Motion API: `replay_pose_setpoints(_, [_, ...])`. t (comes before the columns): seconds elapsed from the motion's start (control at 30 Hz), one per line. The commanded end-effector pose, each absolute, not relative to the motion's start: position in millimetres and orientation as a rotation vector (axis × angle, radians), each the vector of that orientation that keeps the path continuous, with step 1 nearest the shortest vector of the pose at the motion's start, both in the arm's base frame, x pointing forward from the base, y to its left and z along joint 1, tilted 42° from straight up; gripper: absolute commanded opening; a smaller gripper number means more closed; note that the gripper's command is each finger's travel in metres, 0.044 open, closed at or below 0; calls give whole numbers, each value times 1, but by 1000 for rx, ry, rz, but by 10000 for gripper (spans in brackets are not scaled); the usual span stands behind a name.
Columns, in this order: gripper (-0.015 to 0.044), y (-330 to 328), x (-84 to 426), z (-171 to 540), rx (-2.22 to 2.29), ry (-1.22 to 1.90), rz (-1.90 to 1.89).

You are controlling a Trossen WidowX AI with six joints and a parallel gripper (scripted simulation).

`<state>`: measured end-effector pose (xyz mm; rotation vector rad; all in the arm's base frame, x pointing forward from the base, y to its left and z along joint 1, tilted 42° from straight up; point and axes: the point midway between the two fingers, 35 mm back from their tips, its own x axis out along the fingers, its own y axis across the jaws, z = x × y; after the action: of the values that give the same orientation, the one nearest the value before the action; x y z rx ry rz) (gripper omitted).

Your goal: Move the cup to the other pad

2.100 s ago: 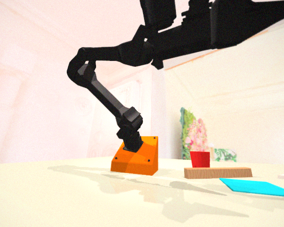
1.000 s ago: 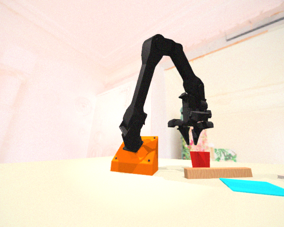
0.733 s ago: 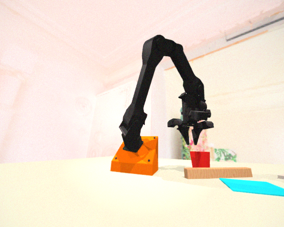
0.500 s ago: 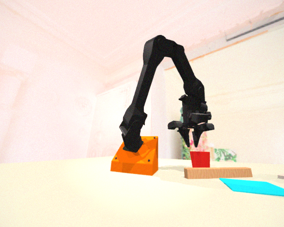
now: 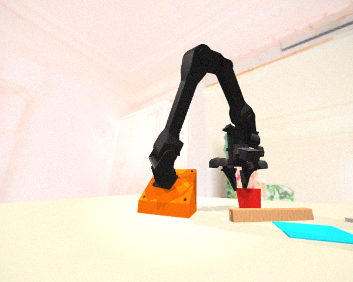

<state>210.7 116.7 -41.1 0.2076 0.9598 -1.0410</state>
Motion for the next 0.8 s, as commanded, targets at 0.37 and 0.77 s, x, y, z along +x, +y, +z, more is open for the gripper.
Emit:
replay_pose_setpoints(0.37, [148, 98, 213, -59, 195, 956, -1043])
replay_pose_setpoints(0.77, [89, 95, 213, -63, 203, 958, -1046])
